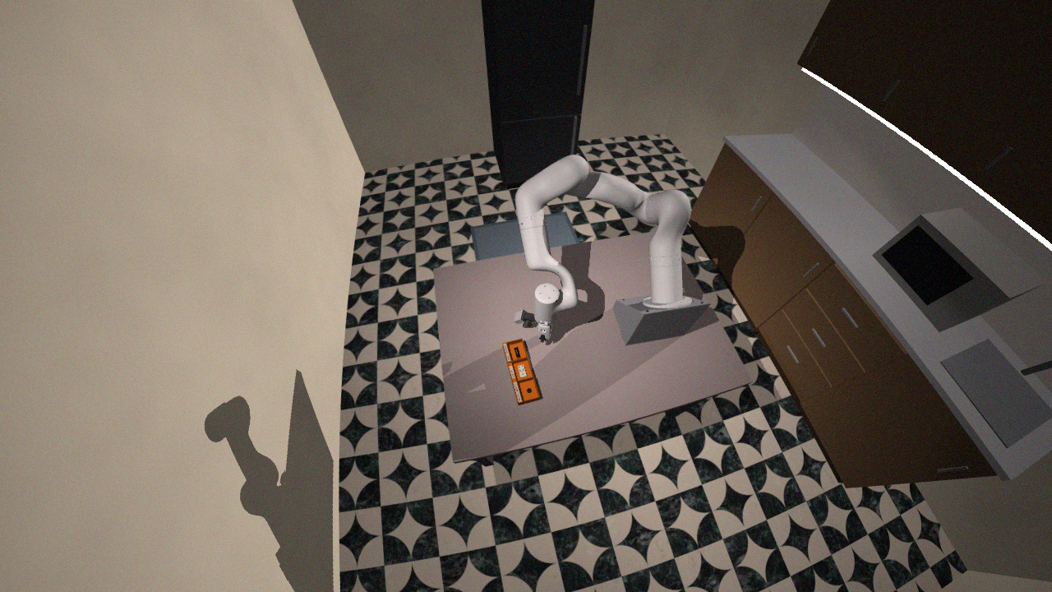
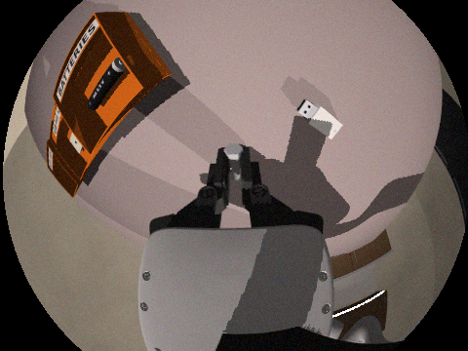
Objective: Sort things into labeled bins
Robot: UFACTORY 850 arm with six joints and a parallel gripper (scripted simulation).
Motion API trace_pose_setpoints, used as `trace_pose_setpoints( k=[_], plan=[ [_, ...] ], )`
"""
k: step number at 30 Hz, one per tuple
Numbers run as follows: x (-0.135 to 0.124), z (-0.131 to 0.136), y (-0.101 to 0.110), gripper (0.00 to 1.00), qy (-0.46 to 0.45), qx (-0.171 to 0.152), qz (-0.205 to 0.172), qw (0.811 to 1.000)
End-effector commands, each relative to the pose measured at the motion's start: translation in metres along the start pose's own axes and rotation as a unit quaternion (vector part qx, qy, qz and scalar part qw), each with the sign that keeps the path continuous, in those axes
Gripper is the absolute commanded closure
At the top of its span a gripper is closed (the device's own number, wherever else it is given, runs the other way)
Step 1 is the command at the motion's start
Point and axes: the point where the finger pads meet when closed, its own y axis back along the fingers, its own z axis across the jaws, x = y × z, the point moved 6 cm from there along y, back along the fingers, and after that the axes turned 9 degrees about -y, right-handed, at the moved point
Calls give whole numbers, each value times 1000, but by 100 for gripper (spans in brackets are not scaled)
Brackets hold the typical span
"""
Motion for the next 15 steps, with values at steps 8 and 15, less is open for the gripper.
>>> trace_pose_setpoints(
  k=[8,15],
  plan=[
    [0,0,24,100,0,0,1,1000],
    [0,0,41,100,0,0,1,1000]
  ],
)
